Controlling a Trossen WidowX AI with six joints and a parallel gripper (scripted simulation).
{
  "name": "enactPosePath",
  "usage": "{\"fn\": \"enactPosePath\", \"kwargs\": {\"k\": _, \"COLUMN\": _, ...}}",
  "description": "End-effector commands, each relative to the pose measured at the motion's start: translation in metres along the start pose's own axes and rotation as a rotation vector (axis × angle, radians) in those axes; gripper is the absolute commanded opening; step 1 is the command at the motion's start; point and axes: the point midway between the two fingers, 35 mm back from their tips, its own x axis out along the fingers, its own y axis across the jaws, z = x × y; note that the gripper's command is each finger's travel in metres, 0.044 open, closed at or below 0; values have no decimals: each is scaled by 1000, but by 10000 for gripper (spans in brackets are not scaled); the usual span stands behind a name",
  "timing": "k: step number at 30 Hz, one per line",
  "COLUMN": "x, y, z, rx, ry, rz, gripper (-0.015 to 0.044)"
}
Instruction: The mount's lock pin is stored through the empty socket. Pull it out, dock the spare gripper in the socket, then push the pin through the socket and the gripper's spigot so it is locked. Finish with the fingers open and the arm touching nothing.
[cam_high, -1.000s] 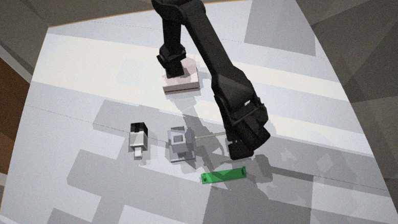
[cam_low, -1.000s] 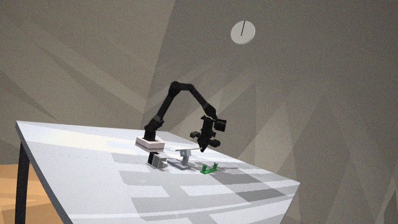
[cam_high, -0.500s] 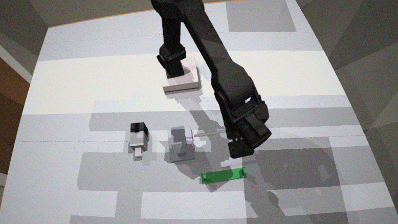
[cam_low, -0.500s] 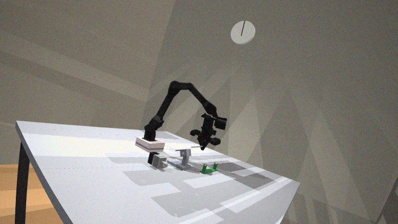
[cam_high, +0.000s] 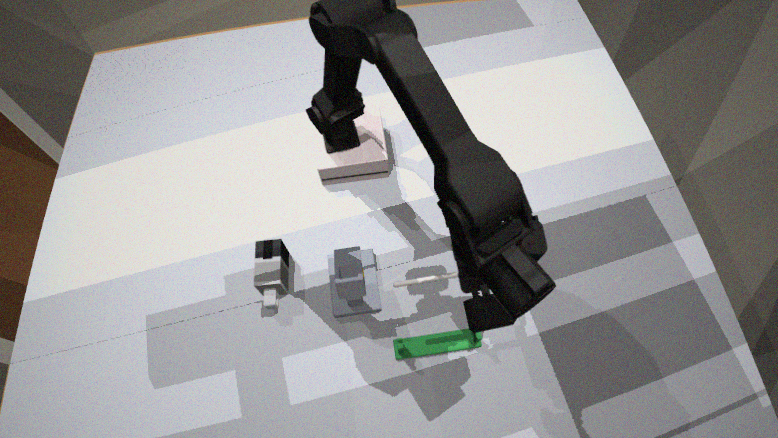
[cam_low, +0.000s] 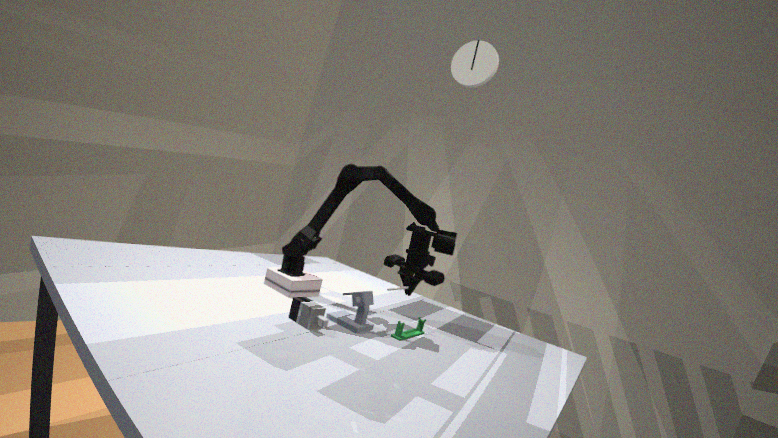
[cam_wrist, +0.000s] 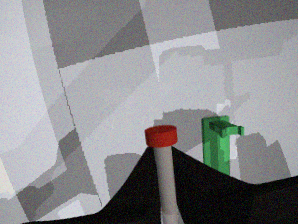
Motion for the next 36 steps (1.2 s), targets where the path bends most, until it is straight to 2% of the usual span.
{"fn": "enactPosePath", "kwargs": {"k": 1, "x": -1, "y": -12, "z": 6, "rx": 7, "ry": 0, "rz": 0, "gripper": 0}}
{"fn": "enactPosePath", "kwargs": {"k": 25, "x": -1, "y": -70, "z": 32, "rx": 18, "ry": -3, "rz": -9, "gripper": 0}}
{"fn": "enactPosePath", "kwargs": {"k": 36, "x": 11, "y": -73, "z": 31, "rx": 17, "ry": -4, "rz": -10, "gripper": 0}}
